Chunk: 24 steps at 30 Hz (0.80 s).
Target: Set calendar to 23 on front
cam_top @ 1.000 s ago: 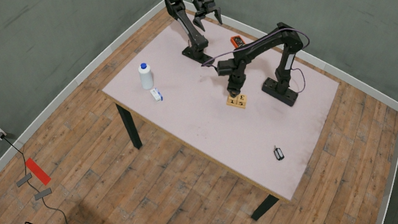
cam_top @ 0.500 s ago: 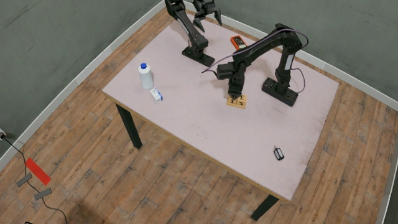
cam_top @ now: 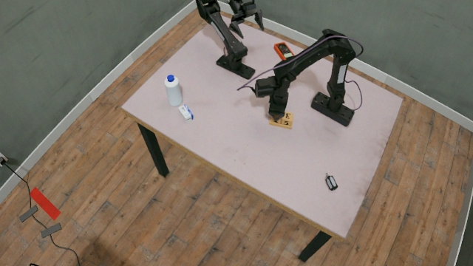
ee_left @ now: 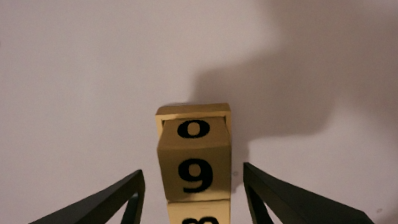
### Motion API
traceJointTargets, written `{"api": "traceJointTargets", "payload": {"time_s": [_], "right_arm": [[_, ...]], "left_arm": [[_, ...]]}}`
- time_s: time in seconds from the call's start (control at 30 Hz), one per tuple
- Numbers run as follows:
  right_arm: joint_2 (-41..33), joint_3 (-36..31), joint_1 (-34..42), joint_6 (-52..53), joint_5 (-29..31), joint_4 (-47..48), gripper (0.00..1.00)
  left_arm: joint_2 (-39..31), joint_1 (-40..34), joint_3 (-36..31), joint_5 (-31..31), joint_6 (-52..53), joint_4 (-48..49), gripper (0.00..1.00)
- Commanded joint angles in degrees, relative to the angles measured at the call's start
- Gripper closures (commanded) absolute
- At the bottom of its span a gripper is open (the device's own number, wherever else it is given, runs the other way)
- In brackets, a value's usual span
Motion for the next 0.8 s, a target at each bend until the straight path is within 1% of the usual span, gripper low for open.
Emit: {"api": "traceJointTargets", "payload": {"time_s": [0.0,0.5,0.77], "right_arm": [[-0.69,-0.27,-0.17,0.06,0.11,0.08,0.0],[-0.69,-0.27,-0.17,0.06,0.11,0.08,0.0],[-0.69,-0.27,-0.17,0.06,0.11,0.08,0.0]], "left_arm": [[0.43,-0.7,0.86,0.75,-0.35,1.68,0.31],[2.89,-0.68,-2.68,0.73,-0.28,6.99,0.31],[3.35,-0.69,-3.02,0.73,-0.29,7.81,0.31]]}}
